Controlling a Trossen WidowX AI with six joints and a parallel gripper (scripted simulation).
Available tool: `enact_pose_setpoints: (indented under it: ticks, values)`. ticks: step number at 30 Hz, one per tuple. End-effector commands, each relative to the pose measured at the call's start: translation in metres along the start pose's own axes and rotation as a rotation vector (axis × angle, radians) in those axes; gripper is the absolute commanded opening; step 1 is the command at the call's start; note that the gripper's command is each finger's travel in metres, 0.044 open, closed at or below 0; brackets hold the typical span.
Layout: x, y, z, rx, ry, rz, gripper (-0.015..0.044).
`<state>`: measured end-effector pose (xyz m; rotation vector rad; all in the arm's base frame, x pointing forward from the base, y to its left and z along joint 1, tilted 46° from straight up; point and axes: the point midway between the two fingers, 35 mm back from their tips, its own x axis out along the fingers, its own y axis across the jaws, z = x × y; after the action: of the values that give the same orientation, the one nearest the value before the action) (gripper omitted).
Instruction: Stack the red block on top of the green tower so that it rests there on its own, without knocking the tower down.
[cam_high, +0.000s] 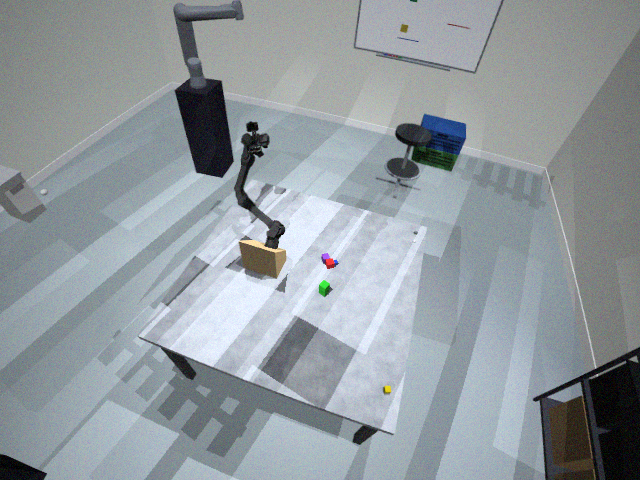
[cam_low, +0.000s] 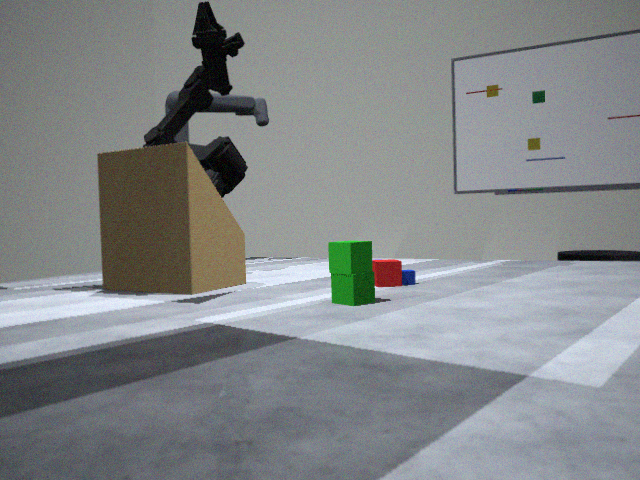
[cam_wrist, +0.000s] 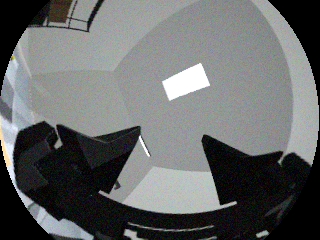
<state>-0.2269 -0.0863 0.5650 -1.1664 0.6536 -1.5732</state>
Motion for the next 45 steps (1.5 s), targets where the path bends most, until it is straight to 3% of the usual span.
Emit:
enact_pose_setpoints:
  ticks: [1,12,25,35,45]
  values:
    - [0.001,0.000,0.003,-0.003,-0.006,0.000,0.0426]
    - [0.030,0.045,0.172,-0.139,-0.343,0.063,0.0440]
    - [0.017,0.192,0.353,-0.244,-0.771,0.412,0.0440]
    - [-0.033,0.340,0.423,-0.266,-0.979,0.882,0.0440]
    - [-0.114,0.475,0.432,-0.255,-1.013,1.481,0.0440]
